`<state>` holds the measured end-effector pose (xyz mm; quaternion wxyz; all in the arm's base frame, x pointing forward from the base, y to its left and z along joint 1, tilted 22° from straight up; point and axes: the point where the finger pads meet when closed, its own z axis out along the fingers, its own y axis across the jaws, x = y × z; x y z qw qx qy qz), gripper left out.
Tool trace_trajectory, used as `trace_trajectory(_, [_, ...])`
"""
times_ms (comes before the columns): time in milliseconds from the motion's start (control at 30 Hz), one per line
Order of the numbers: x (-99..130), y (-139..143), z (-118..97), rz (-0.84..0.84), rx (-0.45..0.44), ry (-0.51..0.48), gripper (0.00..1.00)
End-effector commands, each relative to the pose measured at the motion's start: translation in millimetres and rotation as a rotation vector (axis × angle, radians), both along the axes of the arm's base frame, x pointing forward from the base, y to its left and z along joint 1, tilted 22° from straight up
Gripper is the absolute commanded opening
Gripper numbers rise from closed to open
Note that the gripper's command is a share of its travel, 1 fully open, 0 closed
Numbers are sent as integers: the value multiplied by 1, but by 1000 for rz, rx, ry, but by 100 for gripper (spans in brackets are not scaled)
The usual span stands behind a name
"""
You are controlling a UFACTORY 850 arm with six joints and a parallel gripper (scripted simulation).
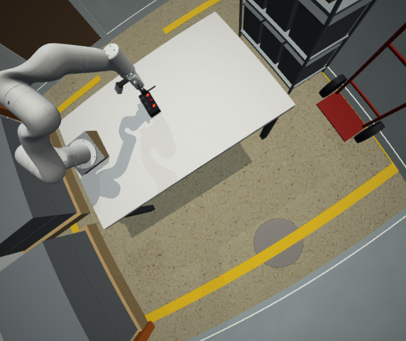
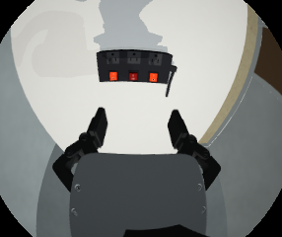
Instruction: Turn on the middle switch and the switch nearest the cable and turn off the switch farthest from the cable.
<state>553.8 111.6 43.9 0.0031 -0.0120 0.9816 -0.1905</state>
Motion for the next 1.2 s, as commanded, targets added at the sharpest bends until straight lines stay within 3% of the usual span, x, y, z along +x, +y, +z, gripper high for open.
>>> trace_trajectory(0, [1,1,1,1,1,-2,100])
trace_trajectory(367, [1,-5,-2,91,-2,34,100])
trace_trajectory(800, [4,-52,-26,669,-24,256,100])
trace_trajectory(867, [4,-52,-26,669,-24,256,100])
trace_trajectory(900, [4,-56,-28,791,-28,305,100])
trace_trajectory(1167, [2,-75,-38,1103,-41,425,100])
